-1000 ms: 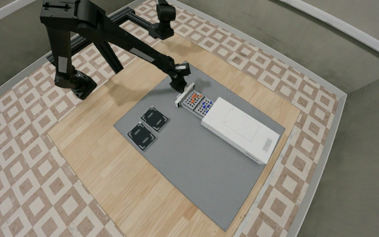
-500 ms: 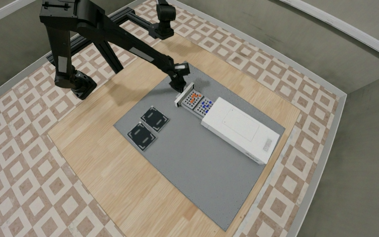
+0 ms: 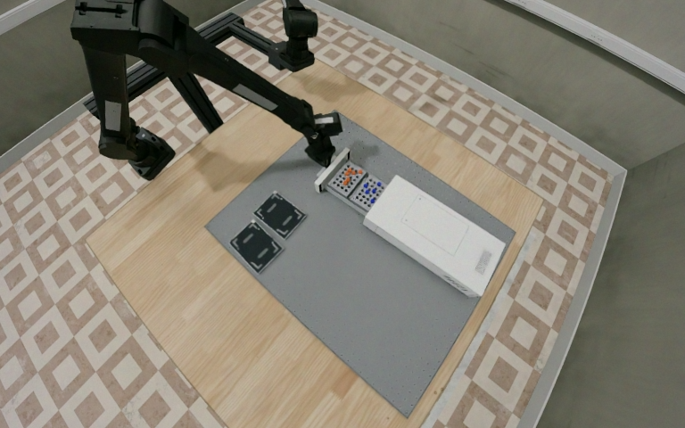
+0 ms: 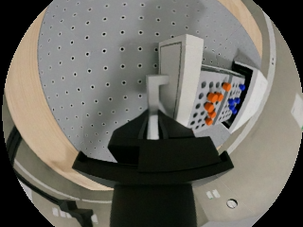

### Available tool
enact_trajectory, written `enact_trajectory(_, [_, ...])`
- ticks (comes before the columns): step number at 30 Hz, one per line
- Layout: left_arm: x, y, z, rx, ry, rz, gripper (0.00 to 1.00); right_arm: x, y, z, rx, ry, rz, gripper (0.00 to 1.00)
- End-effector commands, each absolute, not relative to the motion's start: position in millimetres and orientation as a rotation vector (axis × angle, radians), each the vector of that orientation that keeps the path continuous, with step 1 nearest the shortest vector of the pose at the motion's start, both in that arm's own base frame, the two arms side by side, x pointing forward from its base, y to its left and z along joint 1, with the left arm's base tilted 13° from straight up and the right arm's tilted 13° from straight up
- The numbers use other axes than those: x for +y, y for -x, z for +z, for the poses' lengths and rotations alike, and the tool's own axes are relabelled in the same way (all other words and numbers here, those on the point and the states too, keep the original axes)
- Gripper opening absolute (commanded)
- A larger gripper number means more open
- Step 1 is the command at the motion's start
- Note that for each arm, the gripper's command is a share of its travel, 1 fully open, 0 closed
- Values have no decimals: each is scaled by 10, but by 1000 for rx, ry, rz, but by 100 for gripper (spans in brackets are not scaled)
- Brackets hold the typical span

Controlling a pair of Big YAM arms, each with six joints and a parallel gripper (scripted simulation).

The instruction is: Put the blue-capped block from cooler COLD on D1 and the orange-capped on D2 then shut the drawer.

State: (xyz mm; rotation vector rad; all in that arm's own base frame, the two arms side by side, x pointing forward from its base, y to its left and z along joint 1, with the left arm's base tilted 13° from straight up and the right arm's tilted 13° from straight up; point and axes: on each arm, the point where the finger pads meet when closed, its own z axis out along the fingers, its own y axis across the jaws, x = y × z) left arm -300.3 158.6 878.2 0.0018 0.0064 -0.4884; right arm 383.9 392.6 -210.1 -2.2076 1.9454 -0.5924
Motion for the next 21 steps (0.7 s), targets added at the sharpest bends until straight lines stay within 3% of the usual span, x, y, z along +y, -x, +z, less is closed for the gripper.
enact_trajectory(1, [1485,2790,8859,41,-12,-490,0,3927,-3541,-2321,1945,2247,-568,0])
enact_trajectory(21, [1485,2790,8859,41,-12,-490,0,3921,-3484,-2325,1944,2246,-568,0])
